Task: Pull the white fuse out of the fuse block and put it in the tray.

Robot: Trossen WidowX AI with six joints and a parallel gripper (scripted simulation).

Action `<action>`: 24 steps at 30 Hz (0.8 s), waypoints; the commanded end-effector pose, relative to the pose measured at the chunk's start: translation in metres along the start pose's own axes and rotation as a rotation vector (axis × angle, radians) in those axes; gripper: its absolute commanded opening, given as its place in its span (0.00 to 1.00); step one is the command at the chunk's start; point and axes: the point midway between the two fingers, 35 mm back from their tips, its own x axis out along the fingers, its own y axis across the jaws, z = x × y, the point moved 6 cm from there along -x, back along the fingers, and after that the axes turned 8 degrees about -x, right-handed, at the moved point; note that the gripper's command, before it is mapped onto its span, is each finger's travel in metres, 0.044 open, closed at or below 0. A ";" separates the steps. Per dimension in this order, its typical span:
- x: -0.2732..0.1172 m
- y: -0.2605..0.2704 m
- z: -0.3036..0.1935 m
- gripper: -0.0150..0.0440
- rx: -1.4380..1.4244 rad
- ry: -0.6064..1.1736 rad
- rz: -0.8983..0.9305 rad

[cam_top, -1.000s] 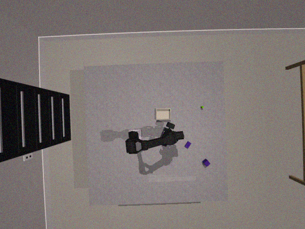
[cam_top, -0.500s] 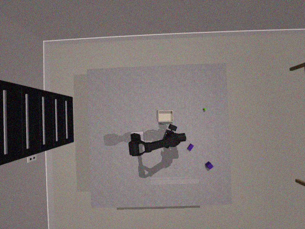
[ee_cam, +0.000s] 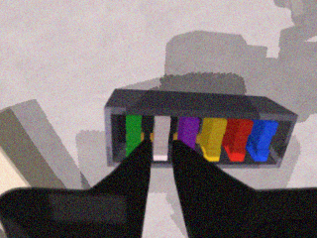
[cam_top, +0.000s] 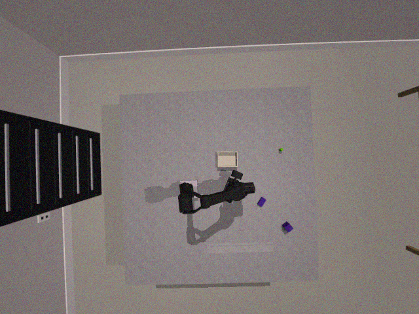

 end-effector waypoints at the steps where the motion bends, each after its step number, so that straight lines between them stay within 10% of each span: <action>1: 0.003 0.000 0.000 0.36 0.005 0.001 -0.004; 24: 0.012 0.000 0.000 0.36 0.005 0.001 -0.004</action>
